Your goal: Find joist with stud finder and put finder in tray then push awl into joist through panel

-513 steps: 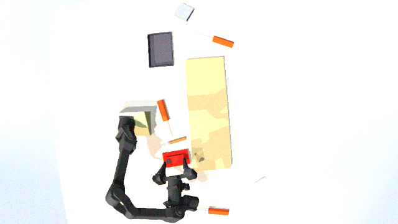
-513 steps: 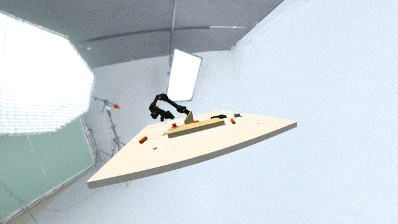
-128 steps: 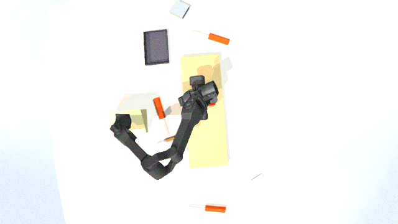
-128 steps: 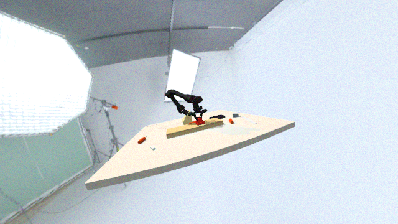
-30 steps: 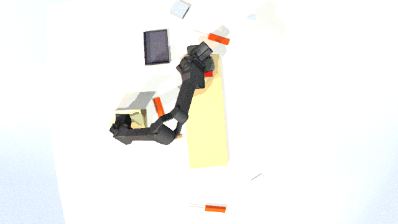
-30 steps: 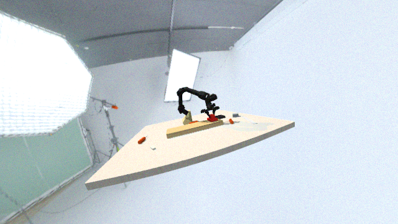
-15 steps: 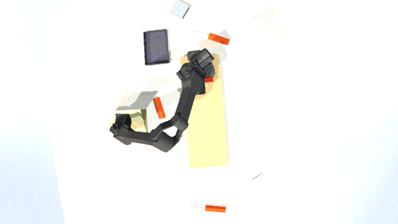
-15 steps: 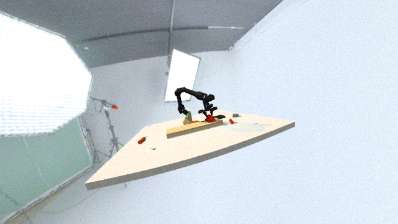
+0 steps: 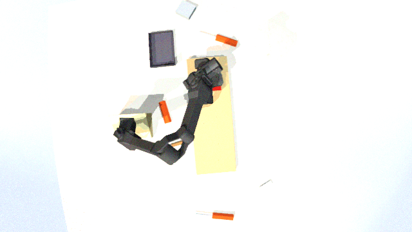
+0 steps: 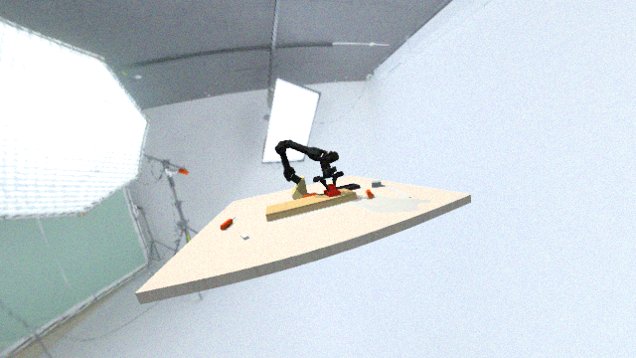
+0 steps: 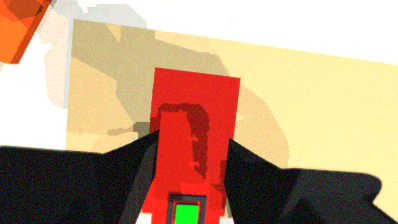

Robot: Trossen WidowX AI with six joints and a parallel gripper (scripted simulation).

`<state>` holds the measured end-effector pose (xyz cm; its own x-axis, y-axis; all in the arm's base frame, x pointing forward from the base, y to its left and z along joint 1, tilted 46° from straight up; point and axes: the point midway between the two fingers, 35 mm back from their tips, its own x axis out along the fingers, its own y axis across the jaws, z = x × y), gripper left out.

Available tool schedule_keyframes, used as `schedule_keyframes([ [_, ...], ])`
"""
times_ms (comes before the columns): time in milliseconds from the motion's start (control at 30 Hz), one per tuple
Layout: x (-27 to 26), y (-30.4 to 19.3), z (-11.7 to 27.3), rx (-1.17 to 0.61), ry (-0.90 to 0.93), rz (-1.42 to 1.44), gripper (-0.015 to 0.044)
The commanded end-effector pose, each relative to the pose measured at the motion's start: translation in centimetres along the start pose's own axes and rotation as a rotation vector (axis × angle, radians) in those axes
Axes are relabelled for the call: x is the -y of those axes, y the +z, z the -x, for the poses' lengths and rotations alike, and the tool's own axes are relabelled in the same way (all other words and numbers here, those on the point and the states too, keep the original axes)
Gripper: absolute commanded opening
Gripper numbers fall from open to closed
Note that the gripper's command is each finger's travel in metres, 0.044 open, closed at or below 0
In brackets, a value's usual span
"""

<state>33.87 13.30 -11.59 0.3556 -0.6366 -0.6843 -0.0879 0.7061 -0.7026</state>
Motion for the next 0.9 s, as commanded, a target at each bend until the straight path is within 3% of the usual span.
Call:
schedule_keyframes([
  [0,0.9,0.0,-0.1,-0.001,-0.004,-0.001,0.0],
  [867,5.3,0.0,-0.1,-0.001,-0.007,0.001,0.0],
])
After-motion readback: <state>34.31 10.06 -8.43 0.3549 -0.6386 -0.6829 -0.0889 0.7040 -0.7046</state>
